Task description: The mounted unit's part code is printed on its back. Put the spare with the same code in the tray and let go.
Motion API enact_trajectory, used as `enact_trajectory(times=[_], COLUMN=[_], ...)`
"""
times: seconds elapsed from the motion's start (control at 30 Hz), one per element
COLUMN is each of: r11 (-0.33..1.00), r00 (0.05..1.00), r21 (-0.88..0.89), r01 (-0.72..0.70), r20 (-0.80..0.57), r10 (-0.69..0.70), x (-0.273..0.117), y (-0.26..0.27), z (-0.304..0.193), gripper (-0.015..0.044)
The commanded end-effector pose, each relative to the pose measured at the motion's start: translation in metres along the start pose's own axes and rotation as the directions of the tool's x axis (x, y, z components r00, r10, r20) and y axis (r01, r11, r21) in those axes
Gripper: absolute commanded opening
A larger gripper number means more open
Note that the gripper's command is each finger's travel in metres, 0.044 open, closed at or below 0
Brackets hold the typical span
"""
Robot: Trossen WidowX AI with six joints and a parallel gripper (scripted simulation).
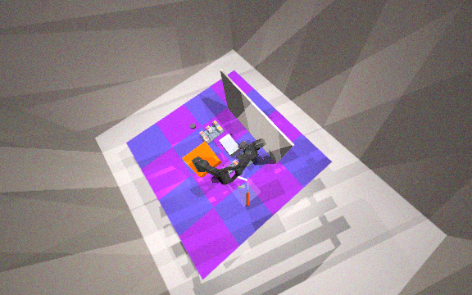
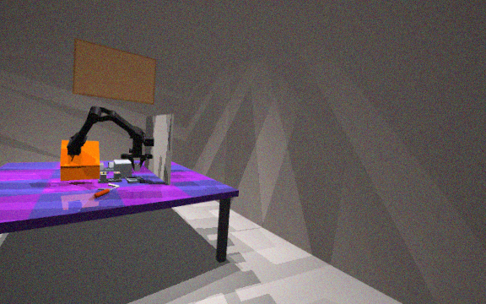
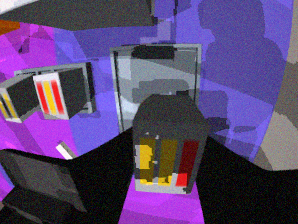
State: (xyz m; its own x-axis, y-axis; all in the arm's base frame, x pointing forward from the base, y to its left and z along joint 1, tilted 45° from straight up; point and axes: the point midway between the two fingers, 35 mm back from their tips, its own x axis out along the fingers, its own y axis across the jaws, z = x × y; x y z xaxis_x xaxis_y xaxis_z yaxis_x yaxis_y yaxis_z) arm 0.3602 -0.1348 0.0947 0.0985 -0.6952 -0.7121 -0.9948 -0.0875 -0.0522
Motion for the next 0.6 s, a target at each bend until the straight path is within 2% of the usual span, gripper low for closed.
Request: enact_trajectory(times=[0.0,0.57], r11=[1.000,1.000], r00=[1.000,1.000], r21=[-0.006,-0.007], r01=[0.000,0.000], r20=[0.006,0.003], r10=[0.000,0.000], x=[0.004,0.022], y=[0.001,0.003], z=[0.002,0.001], gripper=[0.0000,0.0000])
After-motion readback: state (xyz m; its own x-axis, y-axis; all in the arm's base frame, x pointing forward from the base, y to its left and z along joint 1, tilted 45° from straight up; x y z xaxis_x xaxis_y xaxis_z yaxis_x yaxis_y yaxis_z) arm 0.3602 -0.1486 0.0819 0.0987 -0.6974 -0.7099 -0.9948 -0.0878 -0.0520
